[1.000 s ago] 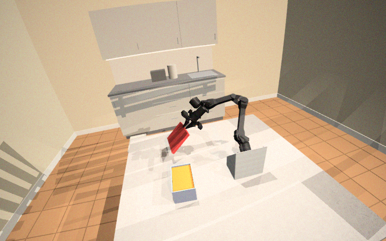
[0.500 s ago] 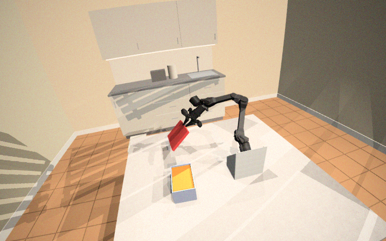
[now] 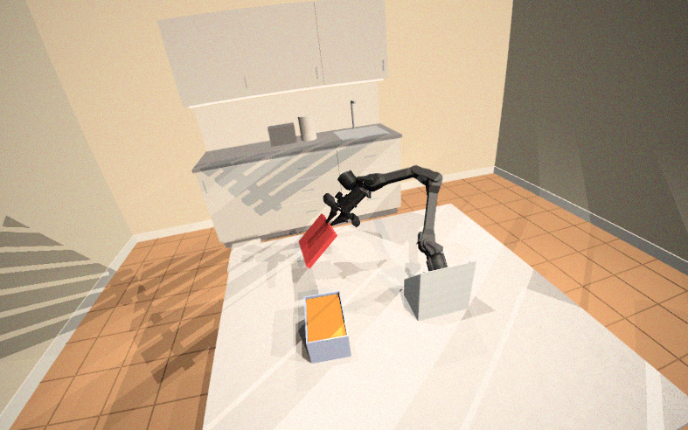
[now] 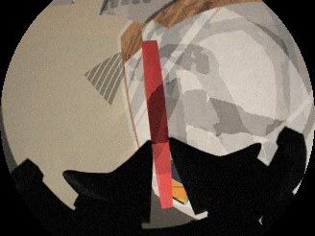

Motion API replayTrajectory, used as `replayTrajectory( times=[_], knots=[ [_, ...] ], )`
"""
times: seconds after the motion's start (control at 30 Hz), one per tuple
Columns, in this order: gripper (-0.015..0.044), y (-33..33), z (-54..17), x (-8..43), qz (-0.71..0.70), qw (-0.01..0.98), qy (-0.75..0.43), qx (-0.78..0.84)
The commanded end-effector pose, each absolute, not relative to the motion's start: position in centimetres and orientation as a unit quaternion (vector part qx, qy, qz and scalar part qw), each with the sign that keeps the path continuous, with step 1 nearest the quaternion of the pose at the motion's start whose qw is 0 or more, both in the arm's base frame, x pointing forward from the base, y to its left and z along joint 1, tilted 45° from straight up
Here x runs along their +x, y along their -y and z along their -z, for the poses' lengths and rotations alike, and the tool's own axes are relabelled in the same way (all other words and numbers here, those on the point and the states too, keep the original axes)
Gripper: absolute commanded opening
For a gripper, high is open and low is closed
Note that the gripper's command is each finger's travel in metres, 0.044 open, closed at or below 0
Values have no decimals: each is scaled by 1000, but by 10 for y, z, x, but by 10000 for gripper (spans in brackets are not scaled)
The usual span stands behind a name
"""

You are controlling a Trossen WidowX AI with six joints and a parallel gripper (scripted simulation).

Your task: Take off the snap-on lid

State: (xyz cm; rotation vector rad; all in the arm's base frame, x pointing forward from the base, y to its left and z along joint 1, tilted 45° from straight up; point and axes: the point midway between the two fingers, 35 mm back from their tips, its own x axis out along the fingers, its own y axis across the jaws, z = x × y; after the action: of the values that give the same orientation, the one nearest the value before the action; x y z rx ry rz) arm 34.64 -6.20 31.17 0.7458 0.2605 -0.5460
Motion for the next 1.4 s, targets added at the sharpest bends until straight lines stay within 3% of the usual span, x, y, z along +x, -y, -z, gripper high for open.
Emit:
replayTrajectory(
  times=[0.0, 1.37],
  knots=[
    [0, 63, -307, 347, 258, 889, -127, 357],
    [0, 87, -283, 351, 258, 889, -126, 357]
  ],
)
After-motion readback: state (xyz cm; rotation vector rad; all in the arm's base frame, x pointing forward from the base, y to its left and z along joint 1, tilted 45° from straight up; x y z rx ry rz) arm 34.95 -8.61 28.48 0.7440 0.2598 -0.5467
